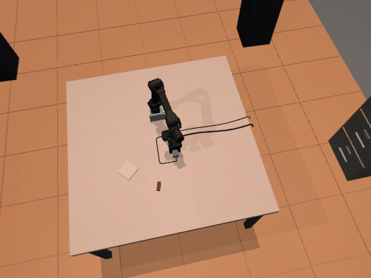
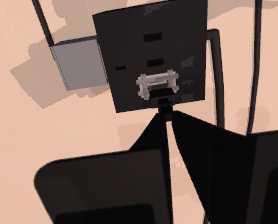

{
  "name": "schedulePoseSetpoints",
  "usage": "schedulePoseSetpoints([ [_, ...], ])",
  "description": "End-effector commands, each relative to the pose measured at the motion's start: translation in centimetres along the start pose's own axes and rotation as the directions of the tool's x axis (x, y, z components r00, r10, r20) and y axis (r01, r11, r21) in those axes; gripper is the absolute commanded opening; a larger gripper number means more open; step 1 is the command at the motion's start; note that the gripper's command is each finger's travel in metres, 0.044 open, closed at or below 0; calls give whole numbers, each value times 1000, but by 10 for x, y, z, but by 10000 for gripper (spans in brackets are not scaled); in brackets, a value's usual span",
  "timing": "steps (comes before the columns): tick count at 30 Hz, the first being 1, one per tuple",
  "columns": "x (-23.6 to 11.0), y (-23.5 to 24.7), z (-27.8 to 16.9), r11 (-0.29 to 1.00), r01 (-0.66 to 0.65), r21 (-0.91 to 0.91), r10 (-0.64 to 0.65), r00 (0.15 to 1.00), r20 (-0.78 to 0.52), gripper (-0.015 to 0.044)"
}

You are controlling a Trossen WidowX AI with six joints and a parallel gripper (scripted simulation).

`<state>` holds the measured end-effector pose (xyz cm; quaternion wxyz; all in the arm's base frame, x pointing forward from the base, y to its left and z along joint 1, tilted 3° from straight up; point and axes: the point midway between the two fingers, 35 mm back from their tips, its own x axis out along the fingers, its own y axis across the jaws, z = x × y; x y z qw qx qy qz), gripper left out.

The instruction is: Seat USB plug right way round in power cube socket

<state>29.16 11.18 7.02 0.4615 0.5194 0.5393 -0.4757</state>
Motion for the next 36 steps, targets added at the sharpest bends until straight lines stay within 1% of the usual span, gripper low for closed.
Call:
schedulePoseSetpoints([
  [1,1,0,-1,1000,1,-5,-1,1000,-5,0],
  [36,5,0,0,1000,1,-5,-1,1000,-5,0],
])
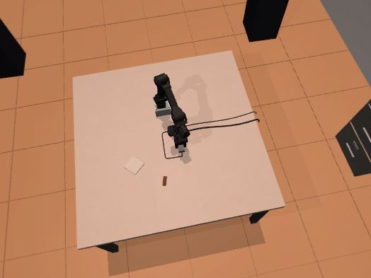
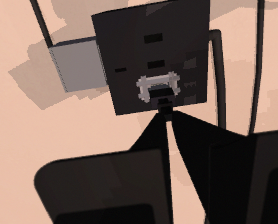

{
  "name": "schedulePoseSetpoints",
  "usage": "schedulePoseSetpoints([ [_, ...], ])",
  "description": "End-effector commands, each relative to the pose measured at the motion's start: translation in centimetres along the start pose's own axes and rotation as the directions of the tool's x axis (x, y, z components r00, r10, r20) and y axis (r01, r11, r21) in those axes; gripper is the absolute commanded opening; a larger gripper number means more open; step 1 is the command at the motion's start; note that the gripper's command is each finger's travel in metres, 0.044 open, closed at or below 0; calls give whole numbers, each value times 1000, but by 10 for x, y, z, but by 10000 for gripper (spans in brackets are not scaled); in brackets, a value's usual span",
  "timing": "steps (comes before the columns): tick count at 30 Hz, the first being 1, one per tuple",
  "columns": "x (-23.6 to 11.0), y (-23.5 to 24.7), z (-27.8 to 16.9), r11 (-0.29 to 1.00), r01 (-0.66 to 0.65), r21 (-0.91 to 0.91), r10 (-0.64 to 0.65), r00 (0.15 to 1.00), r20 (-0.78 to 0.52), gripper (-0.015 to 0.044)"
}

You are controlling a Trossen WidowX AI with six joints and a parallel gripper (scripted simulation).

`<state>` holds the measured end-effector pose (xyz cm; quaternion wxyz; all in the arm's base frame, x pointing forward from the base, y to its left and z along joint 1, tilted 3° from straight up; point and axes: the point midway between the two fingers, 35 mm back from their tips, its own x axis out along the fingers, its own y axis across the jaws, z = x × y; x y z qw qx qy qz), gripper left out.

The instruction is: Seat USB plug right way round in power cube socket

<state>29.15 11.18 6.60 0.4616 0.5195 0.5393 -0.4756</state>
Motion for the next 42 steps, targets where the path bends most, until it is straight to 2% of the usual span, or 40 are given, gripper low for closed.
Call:
schedulePoseSetpoints([
  [1,1,0,-1,1000,2,-5,-2,1000,-5,0],
  [42,6,0,0,1000,2,-5,-2,1000,-5,0],
])
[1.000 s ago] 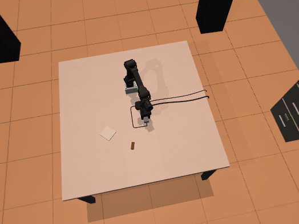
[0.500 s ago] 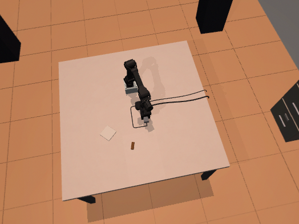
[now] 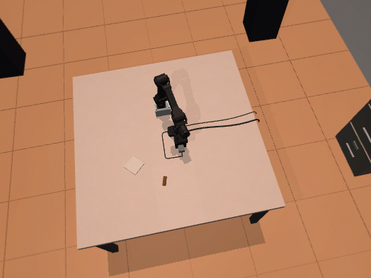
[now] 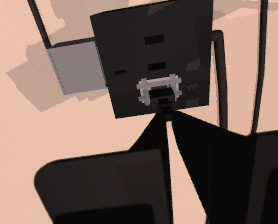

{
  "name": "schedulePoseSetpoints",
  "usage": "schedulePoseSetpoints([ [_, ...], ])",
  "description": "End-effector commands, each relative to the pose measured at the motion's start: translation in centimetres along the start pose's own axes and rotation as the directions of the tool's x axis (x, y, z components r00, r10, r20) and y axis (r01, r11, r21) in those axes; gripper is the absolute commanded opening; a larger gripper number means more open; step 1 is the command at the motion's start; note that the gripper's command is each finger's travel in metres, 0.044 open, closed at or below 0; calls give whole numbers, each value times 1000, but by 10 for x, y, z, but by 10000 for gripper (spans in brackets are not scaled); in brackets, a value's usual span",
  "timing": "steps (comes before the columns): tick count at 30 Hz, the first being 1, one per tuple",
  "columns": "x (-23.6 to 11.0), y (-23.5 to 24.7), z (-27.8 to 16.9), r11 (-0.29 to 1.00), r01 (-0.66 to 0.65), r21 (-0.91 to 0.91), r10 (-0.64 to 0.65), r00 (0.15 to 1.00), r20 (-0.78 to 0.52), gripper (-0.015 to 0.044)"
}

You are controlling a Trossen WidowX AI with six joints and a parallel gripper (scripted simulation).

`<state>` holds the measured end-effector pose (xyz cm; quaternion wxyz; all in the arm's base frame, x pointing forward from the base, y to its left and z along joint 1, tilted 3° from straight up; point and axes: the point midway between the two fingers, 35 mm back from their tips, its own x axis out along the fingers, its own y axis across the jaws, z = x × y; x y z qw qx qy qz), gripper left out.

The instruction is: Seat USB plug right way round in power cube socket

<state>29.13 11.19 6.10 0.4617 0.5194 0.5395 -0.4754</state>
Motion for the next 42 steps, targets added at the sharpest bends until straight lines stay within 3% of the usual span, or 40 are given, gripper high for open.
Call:
schedulePoseSetpoints([
  [1,1,0,-1,1000,2,-4,-2,1000,-5,0],
  [42,6,0,0,1000,2,-4,-2,1000,-5,0],
])
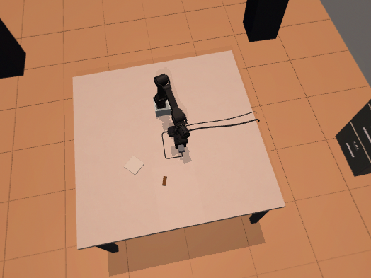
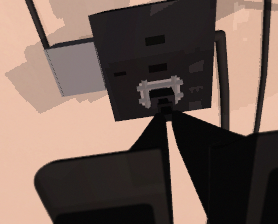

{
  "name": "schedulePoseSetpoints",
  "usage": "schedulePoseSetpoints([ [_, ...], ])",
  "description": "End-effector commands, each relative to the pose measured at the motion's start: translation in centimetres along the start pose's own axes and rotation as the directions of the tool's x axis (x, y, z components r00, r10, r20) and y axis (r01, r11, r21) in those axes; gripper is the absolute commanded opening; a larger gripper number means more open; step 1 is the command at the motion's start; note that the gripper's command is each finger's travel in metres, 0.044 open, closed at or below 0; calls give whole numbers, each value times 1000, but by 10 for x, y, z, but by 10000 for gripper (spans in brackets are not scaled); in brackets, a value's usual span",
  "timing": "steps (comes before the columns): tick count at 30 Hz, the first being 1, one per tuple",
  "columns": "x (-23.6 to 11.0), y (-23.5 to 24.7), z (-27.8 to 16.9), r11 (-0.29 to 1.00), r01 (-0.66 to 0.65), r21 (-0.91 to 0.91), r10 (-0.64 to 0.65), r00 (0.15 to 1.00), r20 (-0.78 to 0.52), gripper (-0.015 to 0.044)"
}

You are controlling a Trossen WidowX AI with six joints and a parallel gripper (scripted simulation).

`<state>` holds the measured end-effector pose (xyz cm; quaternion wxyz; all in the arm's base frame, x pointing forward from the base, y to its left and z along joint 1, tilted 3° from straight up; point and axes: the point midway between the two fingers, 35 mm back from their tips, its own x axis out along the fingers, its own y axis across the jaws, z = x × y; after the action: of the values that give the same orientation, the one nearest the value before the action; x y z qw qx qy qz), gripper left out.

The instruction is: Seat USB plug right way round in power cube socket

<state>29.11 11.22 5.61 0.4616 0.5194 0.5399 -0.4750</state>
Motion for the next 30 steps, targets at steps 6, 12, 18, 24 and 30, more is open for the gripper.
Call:
schedulePoseSetpoints([
  [6,2,0,-1,1000,1,-4,-2,1000,-4,0],
  [12,2,0,0,1000,1,-4,-2,1000,-4,0],
  [18,3,0,0,1000,1,-4,-2,1000,-4,0],
  [24,4,0,0,1000,1,-4,-2,1000,-4,0],
  [30,5,0,0,1000,2,-4,-2,1000,-4,0],
])
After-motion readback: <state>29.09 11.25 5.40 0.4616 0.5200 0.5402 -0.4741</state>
